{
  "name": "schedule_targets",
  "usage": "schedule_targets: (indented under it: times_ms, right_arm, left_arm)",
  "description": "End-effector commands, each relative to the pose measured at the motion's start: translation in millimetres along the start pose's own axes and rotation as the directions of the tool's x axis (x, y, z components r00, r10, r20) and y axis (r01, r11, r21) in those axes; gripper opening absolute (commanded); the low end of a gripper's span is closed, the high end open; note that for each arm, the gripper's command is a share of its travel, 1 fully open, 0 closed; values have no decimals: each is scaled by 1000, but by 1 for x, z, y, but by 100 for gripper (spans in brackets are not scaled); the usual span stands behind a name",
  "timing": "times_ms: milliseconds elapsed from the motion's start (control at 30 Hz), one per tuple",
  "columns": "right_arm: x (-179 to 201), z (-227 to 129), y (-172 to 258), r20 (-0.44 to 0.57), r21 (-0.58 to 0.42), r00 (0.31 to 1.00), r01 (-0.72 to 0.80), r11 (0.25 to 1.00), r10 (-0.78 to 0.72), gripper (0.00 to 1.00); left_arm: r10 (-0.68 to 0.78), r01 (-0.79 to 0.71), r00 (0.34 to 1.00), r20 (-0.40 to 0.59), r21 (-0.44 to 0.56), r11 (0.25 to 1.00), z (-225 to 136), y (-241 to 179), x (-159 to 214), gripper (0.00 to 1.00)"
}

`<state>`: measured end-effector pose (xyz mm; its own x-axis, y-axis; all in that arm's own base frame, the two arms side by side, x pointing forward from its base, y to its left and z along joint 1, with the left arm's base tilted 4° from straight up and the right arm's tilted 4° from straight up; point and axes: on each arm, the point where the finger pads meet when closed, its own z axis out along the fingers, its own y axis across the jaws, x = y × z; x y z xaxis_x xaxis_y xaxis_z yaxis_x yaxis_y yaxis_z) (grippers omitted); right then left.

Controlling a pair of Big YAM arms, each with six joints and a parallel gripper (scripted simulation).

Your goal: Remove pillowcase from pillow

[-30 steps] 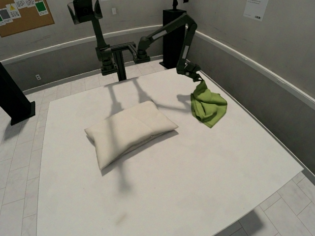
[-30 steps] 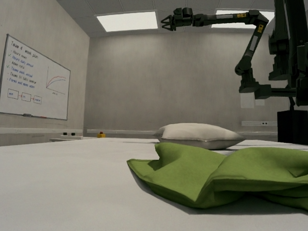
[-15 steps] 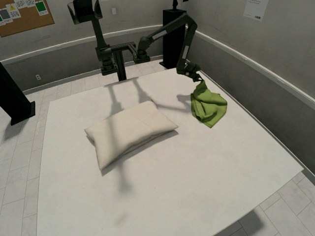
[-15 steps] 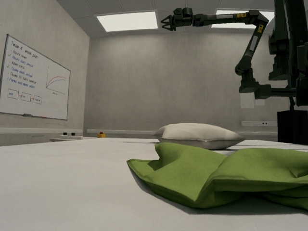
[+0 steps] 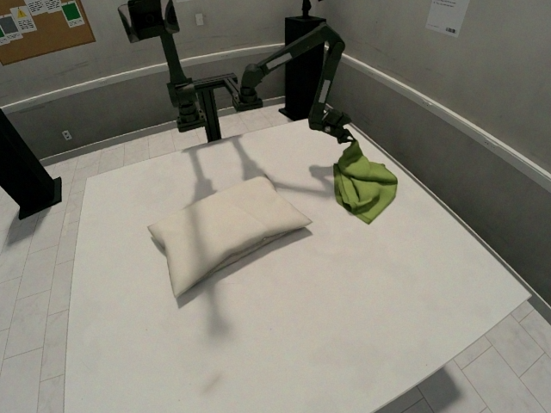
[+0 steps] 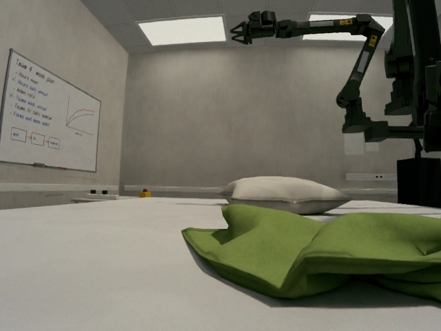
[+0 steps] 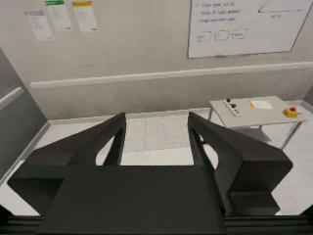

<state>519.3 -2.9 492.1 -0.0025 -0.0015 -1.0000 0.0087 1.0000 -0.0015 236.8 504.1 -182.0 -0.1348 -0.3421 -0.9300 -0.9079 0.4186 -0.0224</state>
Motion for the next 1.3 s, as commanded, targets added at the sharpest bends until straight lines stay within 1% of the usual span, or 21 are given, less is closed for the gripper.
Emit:
schedule_targets:
  times_ms: [0,1267]
  right_arm:
    - [-31,-8,-3,51,8,999,13,1000,-14,60]
    - [-31,-8,-3,51,8,999,13,1000,-14,60]
  left_arm:
    - [-8,8,1000,-21,7,1000,-3,-5,11,3]
    - [-8,8,1000,-21,7,1000,-3,-5,11,6]
